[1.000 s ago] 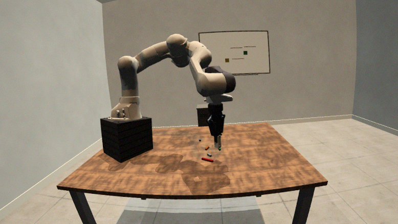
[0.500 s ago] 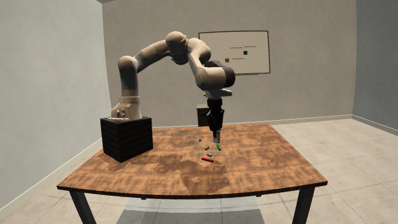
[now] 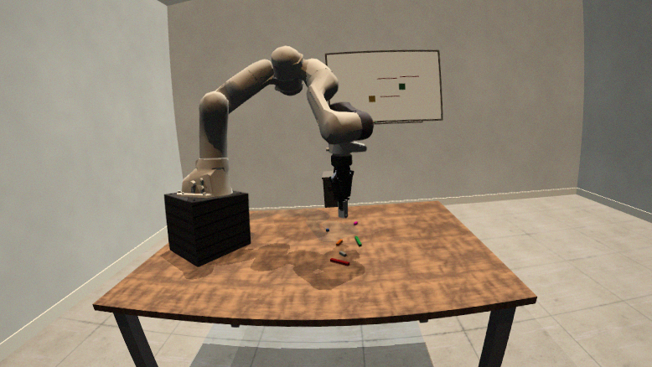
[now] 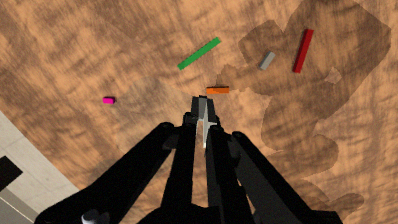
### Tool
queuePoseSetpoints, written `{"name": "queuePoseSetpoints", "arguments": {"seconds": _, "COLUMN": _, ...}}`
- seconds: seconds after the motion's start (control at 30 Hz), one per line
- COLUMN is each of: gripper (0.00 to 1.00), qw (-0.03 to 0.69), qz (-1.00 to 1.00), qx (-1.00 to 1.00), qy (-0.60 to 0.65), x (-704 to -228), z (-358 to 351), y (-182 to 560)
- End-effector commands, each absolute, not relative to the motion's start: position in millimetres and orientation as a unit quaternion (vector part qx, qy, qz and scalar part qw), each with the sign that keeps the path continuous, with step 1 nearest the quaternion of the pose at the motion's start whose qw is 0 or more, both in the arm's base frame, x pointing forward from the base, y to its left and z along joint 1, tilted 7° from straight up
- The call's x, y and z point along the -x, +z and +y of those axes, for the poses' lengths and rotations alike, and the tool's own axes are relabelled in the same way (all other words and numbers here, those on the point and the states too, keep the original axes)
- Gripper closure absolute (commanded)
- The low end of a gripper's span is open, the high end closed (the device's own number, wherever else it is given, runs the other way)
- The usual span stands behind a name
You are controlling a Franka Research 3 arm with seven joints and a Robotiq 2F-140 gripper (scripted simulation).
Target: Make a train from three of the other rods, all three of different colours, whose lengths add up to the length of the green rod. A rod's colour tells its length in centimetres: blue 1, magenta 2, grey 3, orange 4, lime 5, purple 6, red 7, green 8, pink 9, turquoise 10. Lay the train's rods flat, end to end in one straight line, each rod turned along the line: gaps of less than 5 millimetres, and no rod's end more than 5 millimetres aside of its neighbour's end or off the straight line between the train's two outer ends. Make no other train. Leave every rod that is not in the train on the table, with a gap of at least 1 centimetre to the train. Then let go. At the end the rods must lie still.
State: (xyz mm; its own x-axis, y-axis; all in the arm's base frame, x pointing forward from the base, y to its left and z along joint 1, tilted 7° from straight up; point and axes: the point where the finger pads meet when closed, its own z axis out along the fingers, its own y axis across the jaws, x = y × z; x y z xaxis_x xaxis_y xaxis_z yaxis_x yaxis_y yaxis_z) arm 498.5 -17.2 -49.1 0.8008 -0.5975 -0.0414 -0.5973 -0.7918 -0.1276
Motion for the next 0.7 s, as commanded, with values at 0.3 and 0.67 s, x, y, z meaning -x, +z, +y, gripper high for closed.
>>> {"name": "queuePoseSetpoints", "arguments": {"seconds": 0.3, "gripper": 0.97, "qw": 0.055, "qz": 0.280, "qx": 0.958, "qy": -0.021, "x": -453, "z": 87, "y": -43}}
{"name": "queuePoseSetpoints", "arguments": {"seconds": 0.67, "gripper": 0.97, "qw": 0.055, "qz": 0.280, "qx": 0.958, "qy": -0.021, "x": -453, "z": 87, "y": -43}}
